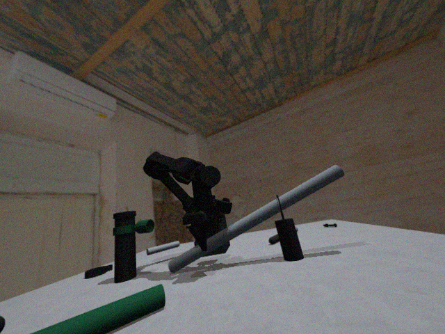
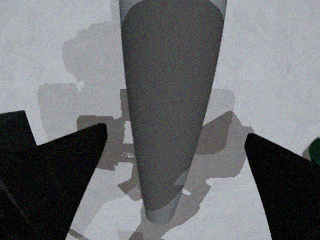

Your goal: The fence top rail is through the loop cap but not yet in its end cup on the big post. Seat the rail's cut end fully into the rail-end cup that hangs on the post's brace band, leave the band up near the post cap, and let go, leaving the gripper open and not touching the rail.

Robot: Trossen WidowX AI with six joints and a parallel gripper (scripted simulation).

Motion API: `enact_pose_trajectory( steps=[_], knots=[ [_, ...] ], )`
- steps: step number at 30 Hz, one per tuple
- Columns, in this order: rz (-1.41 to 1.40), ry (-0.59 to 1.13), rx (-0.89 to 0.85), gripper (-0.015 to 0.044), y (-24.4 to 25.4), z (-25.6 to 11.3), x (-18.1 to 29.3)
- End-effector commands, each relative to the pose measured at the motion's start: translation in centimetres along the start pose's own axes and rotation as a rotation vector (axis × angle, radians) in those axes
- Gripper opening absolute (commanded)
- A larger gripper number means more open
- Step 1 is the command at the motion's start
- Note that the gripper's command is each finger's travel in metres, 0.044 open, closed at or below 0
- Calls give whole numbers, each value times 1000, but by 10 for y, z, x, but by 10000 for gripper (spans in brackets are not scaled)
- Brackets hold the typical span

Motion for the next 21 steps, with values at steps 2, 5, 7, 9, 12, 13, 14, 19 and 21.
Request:
enact_pose_trajectory(
  steps=[2,5,7,9,12,13,14,19,21],
  knots=[
    [-6,9,-3,440,2,9,2],
    [-6,10,-3,440,2,14,2],
    [-6,10,-3,440,2,17,2],
    [-6,11,-3,440,2,20,3],
    [-6,10,-3,414,2,21,2],
    [-6,10,-3,387,2,21,2],
    [-6,10,-3,361,2,21,2],
    [-6,10,-3,230,2,21,2],
    [-6,10,-3,197,2,21,2]
  ],
)
Point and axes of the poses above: the point midway between the two fingers, 35 mm back from their tips, its own z axis out along the fingers, its own y axis across the jaws, x = y × z, the point moved 6 cm from there along -z, back along the fingers, and after that the axes turned 6 degrees about z, right-handed, at the moved point
